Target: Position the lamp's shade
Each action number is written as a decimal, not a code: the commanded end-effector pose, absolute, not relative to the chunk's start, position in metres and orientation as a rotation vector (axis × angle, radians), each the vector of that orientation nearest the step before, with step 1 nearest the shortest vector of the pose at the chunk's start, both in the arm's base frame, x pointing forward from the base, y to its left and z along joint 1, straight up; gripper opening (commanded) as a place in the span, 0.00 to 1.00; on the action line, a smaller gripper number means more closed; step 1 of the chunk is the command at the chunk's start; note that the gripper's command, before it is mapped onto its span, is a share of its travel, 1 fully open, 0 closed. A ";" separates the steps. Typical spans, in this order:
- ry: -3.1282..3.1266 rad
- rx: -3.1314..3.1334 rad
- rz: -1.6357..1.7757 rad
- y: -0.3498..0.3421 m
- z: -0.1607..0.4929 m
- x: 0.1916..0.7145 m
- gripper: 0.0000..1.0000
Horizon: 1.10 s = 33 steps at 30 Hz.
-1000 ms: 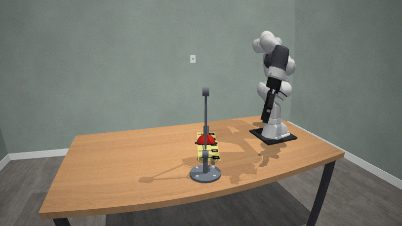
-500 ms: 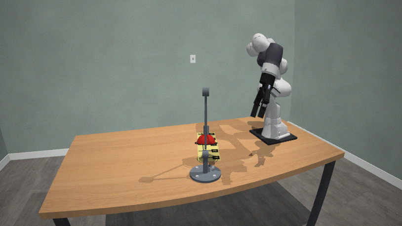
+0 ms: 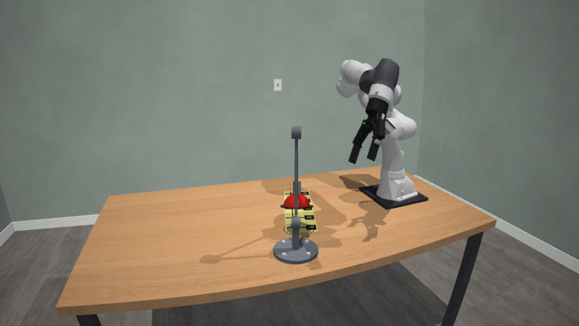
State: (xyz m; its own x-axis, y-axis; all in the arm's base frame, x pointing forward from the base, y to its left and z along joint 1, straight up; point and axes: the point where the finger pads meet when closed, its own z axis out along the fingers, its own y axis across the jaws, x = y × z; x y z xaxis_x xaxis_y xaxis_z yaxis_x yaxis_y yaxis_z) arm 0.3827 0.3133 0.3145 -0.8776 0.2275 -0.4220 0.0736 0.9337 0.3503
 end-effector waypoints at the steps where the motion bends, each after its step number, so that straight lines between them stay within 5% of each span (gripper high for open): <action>1: 2.613 0.074 0.412 0.302 0.321 0.400 1.00; 33: 2.286 -0.261 0.510 0.322 0.408 0.461 1.00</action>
State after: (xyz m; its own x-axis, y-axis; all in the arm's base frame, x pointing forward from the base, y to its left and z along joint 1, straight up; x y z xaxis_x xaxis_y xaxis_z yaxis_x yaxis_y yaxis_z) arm 0.4597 0.3133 0.3947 -0.6542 0.1725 -0.7364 -0.1349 0.9314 0.3380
